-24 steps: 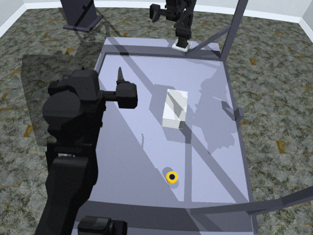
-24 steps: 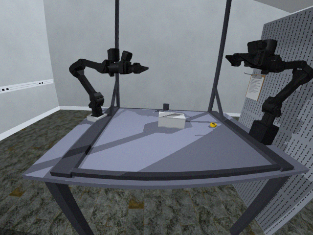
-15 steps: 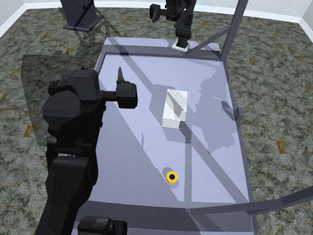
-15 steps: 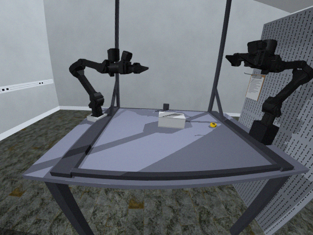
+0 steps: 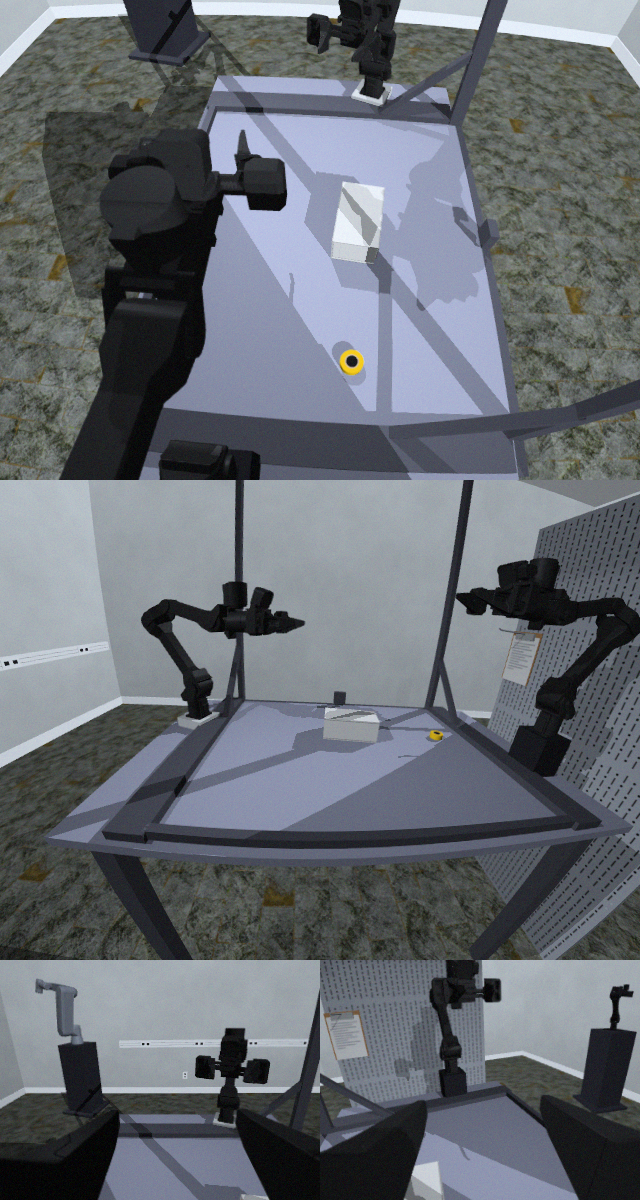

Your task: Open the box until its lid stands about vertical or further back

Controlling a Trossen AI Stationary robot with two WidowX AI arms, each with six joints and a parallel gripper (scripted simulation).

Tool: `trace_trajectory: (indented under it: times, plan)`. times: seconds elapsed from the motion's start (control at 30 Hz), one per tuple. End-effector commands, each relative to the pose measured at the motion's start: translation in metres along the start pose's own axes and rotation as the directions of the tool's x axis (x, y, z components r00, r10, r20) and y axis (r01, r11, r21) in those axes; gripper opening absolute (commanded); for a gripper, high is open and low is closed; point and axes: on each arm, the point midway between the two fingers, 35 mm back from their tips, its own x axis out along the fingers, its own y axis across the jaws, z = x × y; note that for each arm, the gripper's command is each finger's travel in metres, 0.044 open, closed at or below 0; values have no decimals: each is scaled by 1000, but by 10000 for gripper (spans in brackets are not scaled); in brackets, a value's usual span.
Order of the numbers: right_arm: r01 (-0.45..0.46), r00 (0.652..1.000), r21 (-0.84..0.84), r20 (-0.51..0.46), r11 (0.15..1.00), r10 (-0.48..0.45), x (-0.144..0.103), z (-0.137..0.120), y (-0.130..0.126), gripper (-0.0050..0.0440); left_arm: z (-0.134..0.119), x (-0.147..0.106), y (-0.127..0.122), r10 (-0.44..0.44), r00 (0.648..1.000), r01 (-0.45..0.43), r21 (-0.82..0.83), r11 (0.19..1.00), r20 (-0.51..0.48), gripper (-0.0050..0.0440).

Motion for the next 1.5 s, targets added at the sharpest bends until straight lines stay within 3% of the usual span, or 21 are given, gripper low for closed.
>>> trace_trajectory:
  times: [0.0, 0.1, 0.23, 0.3, 0.43, 0.8, 0.87, 1.07, 1.23, 1.47]
  plan:
    - [-20, 999, 11, -42, 1000, 20, 11, -21, 10, 248, 11, 27, -8, -9, 1000, 9, -12, 1000, -9, 248]
    - [-42, 996, 19, -83, 999, 43, 20, -44, 23, 176, 6, 61, -19, -22, 999, 21, -19, 1000, -50, 176]
    - [-70, 988, 27, -137, 997, 73, 28, -76, 41, 80, -10, 105, -38, -39, 994, 36, -27, 999, -105, 171]
    - [-70, 988, 27, -137, 997, 73, 28, -76, 41, 80, -10, 105, -38, -39, 994, 36, -27, 999, -105, 171]
    - [-98, 976, 31, -191, 995, 102, 31, -107, 59, 80, -35, 149, -61, -55, 986, 50, -31, 998, -159, 171]
    - [-167, 931, 26, -325, 986, 166, 20, -187, 102, 80, -137, 241, -134, -90, 954, 85, -29, 996, -287, 171]
    - [-167, 931, 26, -325, 986, 166, 20, -187, 102, 80, -137, 241, -134, -90, 954, 85, -29, 996, -287, 171]
    - [-207, 897, 13, -397, 978, 195, 3, -230, 122, 80, -218, 272, -179, -105, 929, 105, -19, 994, -354, 171]
    - [-228, 877, 3, -434, 974, 207, -9, -251, 131, 80, -276, 280, -202, -108, 909, 115, -7, 993, -402, 171]
    - [-235, 876, -1, -434, 972, 212, -9, -253, 134, 80, -289, 282, -205, -106, 906, 116, -2, 993, -411, 171]
